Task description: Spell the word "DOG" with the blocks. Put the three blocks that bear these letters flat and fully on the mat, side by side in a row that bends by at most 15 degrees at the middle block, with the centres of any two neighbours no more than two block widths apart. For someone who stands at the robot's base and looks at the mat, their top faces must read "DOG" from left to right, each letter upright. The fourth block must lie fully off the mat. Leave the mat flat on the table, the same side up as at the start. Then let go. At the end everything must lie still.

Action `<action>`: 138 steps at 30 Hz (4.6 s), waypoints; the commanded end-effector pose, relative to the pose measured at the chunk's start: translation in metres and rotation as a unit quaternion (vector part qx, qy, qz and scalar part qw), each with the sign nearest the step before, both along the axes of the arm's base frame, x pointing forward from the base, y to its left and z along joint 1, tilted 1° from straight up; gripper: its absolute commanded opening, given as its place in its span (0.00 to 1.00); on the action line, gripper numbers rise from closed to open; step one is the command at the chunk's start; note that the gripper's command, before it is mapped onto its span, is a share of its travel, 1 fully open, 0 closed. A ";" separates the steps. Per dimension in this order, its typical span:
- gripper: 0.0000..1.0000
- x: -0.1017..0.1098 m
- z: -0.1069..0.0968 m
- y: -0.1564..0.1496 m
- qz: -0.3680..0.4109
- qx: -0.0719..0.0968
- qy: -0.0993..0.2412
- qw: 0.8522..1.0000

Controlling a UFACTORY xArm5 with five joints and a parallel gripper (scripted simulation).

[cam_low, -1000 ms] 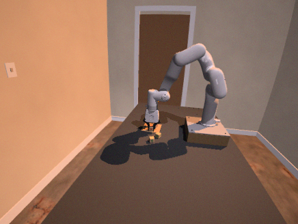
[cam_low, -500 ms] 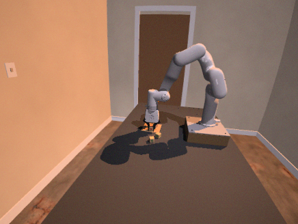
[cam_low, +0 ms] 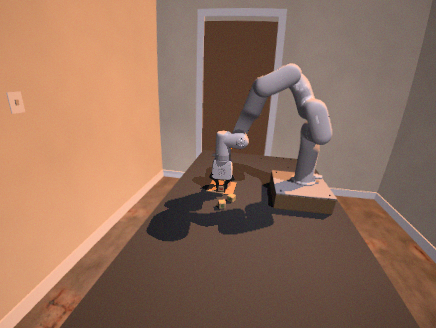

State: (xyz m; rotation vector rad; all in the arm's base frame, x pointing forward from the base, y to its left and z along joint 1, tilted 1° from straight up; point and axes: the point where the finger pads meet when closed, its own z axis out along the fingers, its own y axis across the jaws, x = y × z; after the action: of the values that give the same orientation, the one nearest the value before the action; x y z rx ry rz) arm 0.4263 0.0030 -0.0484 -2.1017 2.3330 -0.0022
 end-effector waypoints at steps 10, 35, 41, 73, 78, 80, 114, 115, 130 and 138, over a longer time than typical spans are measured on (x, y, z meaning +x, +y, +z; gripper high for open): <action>0.27 0.001 0.001 0.000 0.000 0.000 -0.002 1.000; 0.27 0.001 0.001 0.000 0.000 0.000 -0.002 1.000; 0.27 0.001 0.001 0.000 0.000 0.000 -0.002 1.000; 0.27 0.001 -0.003 0.000 0.000 0.000 -0.002 1.000; 0.27 0.001 -0.003 0.000 0.000 0.000 -0.002 1.000; 0.27 0.001 -0.003 0.000 0.000 0.000 -0.002 1.000; 0.47 0.001 -0.003 0.000 0.000 0.000 -0.002 1.000; 0.47 0.001 -0.003 0.000 0.000 0.000 -0.002 1.000; 0.47 0.001 0.007 0.000 0.000 0.000 -0.002 1.000; 0.47 0.001 0.035 0.000 0.000 0.000 -0.002 1.000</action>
State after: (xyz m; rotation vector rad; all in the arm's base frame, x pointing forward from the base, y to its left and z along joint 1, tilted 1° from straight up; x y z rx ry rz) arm 0.4274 0.0030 -0.0248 -2.1012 2.3303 -0.0054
